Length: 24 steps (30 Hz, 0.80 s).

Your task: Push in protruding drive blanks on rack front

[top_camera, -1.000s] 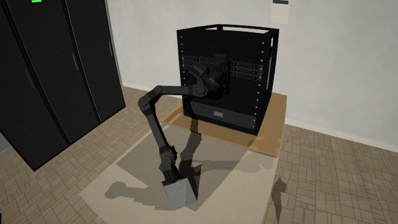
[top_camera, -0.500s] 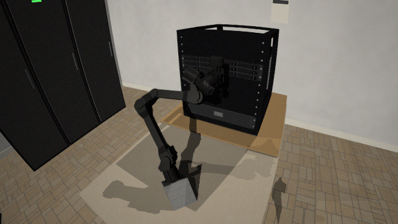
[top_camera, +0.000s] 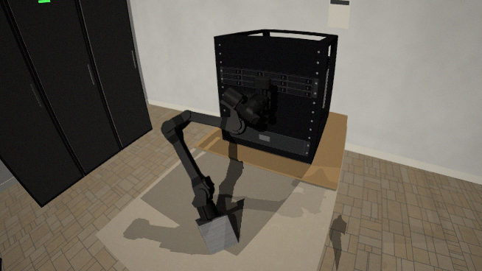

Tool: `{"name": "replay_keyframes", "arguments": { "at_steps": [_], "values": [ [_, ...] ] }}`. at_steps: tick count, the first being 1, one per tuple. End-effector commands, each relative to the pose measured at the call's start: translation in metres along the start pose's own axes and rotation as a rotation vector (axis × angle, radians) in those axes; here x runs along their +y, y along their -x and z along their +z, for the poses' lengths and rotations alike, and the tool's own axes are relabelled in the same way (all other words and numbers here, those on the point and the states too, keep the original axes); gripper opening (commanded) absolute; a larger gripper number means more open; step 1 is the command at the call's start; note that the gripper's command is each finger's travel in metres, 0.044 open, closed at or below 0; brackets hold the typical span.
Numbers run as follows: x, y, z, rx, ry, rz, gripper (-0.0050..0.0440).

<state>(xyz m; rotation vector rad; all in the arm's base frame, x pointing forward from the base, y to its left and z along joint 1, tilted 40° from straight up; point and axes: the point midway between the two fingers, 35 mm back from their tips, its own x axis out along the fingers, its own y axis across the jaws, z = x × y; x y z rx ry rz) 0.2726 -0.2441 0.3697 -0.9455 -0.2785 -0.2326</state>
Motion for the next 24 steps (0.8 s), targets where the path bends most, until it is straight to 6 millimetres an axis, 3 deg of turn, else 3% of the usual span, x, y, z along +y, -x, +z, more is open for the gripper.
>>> {"name": "replay_keyframes", "arguments": {
  "at_steps": [1,24],
  "values": [
    [-0.005,-0.008,0.004,-0.007,0.019,-0.010,-0.0050],
    [-0.009,-0.018,0.004,-0.007,0.019,-0.010,-0.0050]
  ]
}}
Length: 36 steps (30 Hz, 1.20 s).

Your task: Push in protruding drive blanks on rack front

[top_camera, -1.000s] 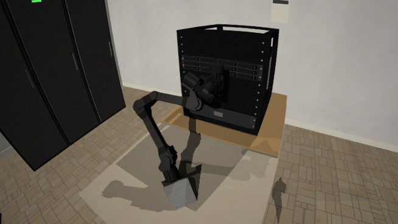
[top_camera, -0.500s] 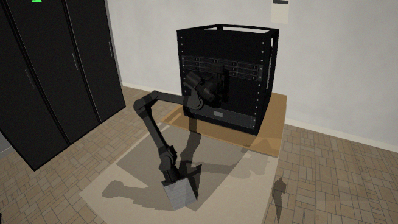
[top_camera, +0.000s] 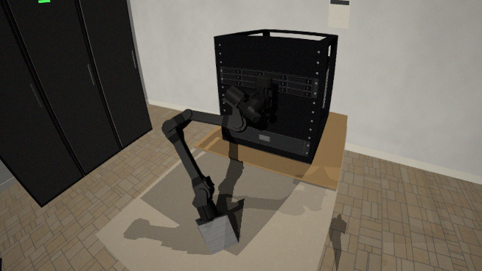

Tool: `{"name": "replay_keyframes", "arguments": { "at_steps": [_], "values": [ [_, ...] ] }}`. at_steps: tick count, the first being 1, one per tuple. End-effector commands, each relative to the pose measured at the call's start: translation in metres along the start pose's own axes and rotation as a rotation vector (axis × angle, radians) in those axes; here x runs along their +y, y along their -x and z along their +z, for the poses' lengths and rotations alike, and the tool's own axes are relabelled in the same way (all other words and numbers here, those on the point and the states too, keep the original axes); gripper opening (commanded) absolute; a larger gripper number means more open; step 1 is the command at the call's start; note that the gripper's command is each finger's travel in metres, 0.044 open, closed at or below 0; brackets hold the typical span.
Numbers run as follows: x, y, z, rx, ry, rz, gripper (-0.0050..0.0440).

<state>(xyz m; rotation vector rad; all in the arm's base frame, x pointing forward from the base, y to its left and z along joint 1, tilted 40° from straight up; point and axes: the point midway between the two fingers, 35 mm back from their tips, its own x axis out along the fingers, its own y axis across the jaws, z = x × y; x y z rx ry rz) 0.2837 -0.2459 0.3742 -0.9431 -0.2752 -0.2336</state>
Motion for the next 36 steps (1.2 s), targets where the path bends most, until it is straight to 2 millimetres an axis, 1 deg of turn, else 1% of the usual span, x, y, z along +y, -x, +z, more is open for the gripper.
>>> {"name": "replay_keyframes", "arguments": {
  "at_steps": [1,18,25,36],
  "values": [
    [-0.009,-0.008,0.005,-0.011,0.021,-0.010,-0.0050],
    [-0.009,-0.008,0.005,-0.011,0.021,-0.010,-0.0050],
    [-0.010,-0.018,0.005,-0.011,0.021,-0.010,-0.0050],
    [-0.010,-0.019,0.005,-0.011,0.021,-0.010,-0.0050]
  ]
}}
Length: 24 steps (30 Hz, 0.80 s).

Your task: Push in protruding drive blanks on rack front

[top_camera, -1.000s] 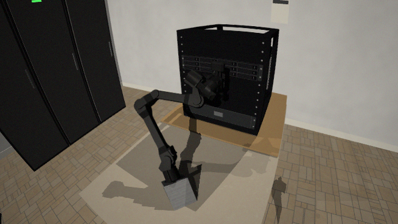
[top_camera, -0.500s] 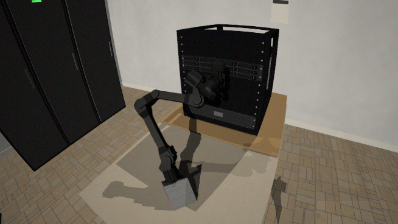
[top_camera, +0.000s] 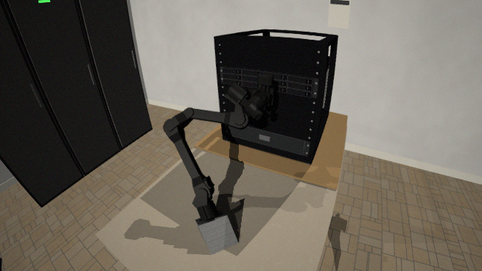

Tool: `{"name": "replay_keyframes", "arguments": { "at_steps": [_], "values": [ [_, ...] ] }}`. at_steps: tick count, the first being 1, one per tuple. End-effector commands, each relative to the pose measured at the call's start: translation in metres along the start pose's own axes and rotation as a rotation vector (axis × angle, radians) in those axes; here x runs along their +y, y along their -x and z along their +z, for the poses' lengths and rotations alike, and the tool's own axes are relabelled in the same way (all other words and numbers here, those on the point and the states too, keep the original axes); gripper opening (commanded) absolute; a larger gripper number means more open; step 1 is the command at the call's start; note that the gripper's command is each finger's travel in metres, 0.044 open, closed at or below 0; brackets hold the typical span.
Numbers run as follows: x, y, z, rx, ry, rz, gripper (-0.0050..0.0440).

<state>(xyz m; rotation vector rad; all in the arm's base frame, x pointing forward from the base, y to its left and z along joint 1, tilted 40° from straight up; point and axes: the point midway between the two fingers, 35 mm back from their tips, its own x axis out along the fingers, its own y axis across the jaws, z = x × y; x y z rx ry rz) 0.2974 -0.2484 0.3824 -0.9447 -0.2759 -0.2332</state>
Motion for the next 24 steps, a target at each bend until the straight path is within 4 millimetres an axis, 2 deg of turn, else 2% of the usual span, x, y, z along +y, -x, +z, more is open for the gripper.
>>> {"name": "replay_keyframes", "arguments": {
  "at_steps": [1,5,16,24],
  "values": [
    [-0.006,-0.005,0.005,-0.010,0.019,-0.011,-0.0050],
    [-0.006,-0.012,0.005,-0.010,0.019,-0.011,-0.0050],
    [-0.006,-0.013,0.005,-0.010,0.019,-0.011,-0.0050],
    [-0.007,-0.022,0.005,-0.010,0.019,-0.011,-0.0050]
  ]
}}
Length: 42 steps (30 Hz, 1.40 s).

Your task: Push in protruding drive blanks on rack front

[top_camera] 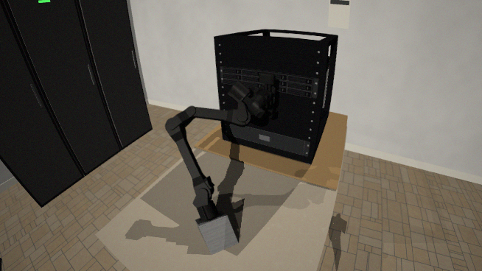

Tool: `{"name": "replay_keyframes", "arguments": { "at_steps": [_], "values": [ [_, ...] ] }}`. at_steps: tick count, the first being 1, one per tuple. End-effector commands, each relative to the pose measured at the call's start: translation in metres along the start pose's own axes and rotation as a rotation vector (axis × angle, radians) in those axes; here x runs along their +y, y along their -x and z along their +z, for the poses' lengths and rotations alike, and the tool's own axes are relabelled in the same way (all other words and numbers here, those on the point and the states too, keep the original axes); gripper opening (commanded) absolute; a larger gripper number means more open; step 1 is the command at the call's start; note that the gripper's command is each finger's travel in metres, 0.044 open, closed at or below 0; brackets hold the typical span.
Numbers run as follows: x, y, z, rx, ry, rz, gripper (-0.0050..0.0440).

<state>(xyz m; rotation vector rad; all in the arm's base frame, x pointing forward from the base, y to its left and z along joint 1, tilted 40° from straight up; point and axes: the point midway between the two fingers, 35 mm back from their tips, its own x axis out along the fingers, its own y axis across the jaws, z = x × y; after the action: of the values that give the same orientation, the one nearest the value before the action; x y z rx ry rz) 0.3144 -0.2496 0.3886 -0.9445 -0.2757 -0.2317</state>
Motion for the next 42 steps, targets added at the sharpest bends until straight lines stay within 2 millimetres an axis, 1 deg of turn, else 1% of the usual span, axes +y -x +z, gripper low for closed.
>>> {"name": "replay_keyframes", "arguments": {
  "at_steps": [1,42],
  "values": [
    [-0.0068,-0.0043,0.0050,-0.009,0.020,-0.012,-0.0050],
    [-0.0071,-0.0104,0.0054,-0.009,0.020,-0.012,-0.0050]
  ]
}}
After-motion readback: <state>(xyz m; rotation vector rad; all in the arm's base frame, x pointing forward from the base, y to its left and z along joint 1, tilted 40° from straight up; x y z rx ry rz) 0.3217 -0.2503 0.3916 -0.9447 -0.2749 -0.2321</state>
